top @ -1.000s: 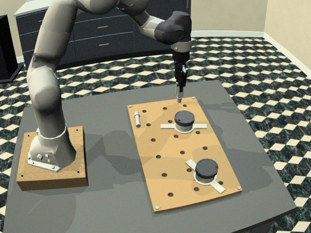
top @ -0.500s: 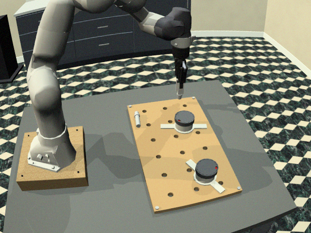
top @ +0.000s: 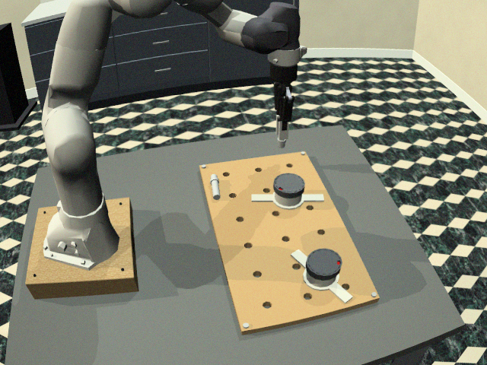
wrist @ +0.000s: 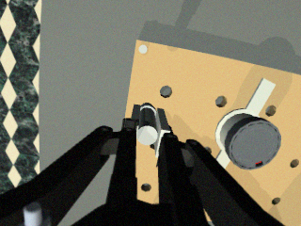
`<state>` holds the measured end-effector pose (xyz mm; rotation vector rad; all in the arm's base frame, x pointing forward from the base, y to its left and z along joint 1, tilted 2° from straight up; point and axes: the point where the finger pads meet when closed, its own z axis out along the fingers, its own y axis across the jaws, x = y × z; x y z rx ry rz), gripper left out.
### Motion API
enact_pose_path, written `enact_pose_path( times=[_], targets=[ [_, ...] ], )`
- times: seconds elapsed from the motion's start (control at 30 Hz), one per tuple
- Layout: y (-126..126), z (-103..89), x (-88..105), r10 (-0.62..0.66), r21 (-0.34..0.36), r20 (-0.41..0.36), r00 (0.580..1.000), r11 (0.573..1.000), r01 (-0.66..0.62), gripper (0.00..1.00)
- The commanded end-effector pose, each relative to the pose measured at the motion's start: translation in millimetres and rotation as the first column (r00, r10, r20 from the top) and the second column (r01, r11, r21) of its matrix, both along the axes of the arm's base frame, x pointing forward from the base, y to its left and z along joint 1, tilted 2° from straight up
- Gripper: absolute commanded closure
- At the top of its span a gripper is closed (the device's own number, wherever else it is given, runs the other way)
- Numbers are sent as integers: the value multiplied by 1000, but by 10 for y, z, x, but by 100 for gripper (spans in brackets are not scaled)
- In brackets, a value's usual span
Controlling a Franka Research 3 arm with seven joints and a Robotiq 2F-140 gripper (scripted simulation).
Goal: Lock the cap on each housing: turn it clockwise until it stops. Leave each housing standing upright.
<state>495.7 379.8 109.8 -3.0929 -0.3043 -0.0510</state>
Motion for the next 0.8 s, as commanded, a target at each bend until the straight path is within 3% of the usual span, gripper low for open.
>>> enact_pose_path(
  times=[0.0,0.77],
  targets=[
    [-4,79,-14,3,-1,-6,1000,1000,-3,90],
    [-17,439,-22,3,-1,-6,1000,1000,-3,90]
  ],
)
